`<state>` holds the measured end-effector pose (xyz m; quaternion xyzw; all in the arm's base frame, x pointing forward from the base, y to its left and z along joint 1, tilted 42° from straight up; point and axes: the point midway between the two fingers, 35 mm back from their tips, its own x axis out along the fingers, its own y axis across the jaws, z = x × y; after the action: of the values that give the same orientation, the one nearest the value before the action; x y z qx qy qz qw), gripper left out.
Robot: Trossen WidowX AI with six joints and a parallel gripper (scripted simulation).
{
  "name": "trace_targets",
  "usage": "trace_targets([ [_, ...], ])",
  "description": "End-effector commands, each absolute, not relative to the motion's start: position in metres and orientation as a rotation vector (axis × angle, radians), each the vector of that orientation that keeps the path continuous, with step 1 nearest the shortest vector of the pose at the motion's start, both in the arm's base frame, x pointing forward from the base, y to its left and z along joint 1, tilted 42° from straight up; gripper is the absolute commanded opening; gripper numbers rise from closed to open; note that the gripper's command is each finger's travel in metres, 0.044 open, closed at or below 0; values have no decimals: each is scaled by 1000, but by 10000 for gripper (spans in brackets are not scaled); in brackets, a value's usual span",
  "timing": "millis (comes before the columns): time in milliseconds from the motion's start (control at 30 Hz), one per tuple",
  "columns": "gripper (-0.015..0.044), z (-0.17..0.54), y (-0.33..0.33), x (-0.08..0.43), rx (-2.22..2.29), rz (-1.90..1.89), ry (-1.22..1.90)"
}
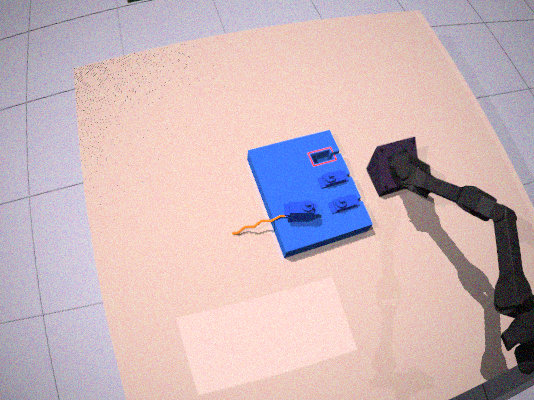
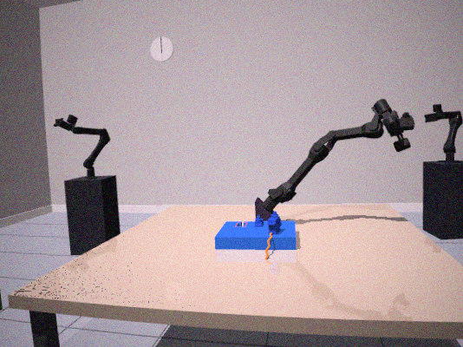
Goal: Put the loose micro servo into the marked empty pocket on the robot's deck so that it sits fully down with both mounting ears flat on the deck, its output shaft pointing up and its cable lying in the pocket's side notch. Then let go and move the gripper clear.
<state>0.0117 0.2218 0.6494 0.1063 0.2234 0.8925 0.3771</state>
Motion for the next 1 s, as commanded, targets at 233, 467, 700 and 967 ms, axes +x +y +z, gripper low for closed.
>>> trace_targets([
  [233, 440, 650, 228, 23, 321, 2253, 564],
  [467, 440, 650, 236, 44, 392, 2197, 558],
  [700, 440, 649, 244, 65, 458, 2140, 542],
  [967, 440, 643, 254, 98, 546, 2050, 517],
])
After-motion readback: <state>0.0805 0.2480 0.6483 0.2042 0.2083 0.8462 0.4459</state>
